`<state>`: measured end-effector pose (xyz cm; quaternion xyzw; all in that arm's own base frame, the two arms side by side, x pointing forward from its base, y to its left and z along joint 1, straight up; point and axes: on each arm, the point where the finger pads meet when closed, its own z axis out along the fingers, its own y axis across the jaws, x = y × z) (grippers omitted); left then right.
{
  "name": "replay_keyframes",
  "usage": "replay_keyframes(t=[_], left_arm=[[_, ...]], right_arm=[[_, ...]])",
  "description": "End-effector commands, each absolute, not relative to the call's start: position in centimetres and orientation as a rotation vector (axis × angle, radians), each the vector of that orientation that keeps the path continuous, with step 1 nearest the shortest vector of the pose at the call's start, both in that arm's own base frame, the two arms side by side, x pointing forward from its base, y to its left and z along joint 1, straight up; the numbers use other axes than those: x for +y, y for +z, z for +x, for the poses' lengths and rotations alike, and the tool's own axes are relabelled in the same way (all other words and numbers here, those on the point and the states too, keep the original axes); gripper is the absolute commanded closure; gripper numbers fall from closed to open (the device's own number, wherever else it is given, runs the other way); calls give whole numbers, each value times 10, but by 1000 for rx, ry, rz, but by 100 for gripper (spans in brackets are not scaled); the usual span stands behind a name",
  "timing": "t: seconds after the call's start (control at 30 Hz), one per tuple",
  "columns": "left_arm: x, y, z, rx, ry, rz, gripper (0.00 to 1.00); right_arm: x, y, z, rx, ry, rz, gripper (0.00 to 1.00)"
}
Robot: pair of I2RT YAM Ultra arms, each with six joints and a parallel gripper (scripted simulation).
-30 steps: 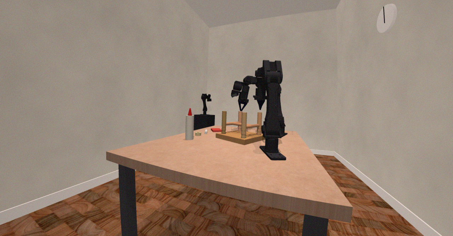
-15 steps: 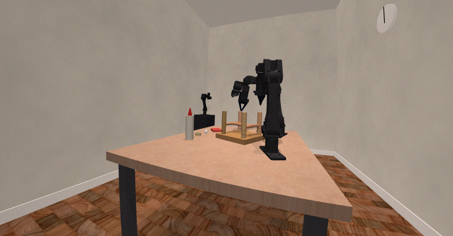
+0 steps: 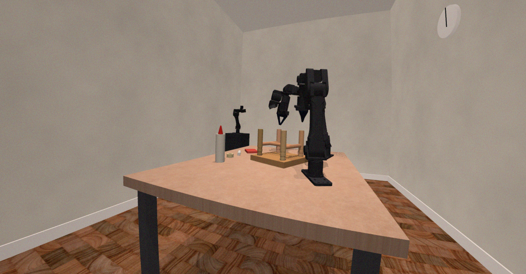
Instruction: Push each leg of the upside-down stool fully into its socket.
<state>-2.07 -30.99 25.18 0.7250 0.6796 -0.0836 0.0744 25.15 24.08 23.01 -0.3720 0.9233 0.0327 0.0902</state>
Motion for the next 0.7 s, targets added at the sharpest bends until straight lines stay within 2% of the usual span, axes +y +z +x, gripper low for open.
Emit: replay_keyframes(t=[0.0, 0.1, 0.3, 0.5, 0.67], left_arm=[[-304, 257, -19, 2031, -264, 2170, 100], [-304, 257, -19, 2031, -264, 2170, 100], [-304, 257, -19, 2031, -264, 2170, 100], [-336, 258, 18, 2108, -296, 2001, 100], [-353, 256, 70, 2208, -330, 1813, 100]], right_arm=[[250, 257, 257, 2687, 130, -1086, 100], [237, 283, 242, 2618, 168, -1068, 100], [239, 271, 243, 2653, 149, -1082, 100], [209, 292, 281, 2586, 84, -912, 100], [176, 300, 322, 2564, -16, -751, 100]])
